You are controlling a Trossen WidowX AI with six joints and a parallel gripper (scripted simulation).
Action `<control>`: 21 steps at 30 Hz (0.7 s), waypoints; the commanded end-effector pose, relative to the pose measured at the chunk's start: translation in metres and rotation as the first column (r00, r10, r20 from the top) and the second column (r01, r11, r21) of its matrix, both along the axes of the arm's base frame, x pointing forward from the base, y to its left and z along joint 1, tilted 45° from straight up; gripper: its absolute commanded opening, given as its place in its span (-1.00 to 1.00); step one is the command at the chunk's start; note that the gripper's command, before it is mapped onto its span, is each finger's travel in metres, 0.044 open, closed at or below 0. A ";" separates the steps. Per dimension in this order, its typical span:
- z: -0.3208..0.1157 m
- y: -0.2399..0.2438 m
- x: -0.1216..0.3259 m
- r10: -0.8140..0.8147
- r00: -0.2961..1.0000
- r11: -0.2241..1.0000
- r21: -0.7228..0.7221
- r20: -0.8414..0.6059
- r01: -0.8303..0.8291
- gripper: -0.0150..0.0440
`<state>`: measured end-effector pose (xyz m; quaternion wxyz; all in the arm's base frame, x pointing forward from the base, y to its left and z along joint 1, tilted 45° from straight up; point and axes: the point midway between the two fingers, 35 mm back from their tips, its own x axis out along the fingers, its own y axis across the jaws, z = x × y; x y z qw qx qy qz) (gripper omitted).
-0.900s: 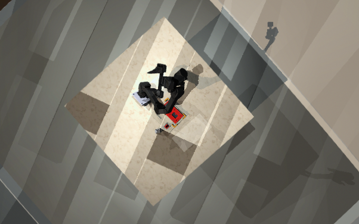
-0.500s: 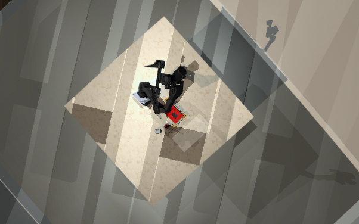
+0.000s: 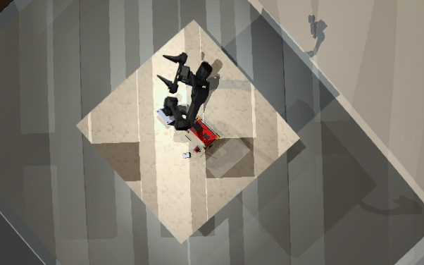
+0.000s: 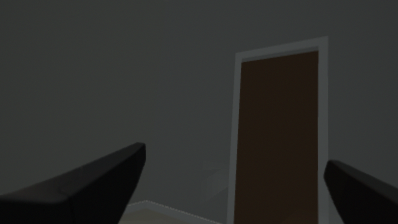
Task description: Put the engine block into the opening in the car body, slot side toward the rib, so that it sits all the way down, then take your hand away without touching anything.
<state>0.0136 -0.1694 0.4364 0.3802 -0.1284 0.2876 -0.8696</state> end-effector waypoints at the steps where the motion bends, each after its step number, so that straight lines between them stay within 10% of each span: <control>1: 0.001 0.006 -0.016 -0.067 0.997 0.997 -0.027 0.037 0.068 1.00; 21: 0.010 0.094 -0.127 -0.493 0.821 0.832 -0.121 0.288 0.542 1.00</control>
